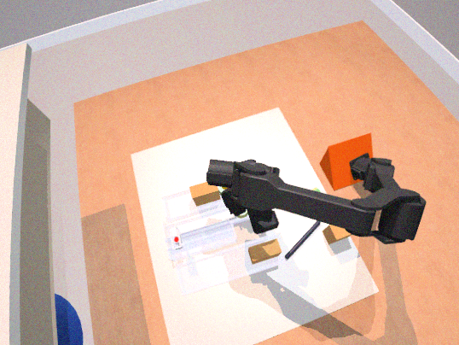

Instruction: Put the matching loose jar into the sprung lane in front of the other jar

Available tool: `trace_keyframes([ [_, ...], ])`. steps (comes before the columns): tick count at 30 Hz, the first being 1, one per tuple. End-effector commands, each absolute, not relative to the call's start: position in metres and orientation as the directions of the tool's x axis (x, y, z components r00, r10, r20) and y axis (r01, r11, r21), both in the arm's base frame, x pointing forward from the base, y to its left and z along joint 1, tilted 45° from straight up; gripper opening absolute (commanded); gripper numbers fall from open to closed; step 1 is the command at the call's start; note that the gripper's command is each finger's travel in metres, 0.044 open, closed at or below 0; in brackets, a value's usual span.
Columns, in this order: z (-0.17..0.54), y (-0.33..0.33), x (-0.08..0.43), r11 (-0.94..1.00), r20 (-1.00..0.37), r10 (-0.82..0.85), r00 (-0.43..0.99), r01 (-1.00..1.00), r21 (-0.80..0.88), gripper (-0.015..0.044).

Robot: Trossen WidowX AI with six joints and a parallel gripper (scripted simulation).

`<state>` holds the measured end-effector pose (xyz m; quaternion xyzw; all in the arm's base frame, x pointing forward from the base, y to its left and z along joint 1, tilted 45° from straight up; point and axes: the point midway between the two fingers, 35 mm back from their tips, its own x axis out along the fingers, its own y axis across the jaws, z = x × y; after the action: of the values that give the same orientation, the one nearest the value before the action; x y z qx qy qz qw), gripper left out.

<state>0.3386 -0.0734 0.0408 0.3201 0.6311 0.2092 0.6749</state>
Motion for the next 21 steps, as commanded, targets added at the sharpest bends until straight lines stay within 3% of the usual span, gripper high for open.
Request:
trace_keyframes([
  [1, 0.0409, -0.0695, 0.3417, 0.703, -0.711, 0.692, 0.124, 0.112, 0.703, 0.0000],
  [21, 0.0368, -0.0652, 0.3410, 0.702, -0.711, 0.692, 0.124, 0.112, 0.703, 0.0000],
])
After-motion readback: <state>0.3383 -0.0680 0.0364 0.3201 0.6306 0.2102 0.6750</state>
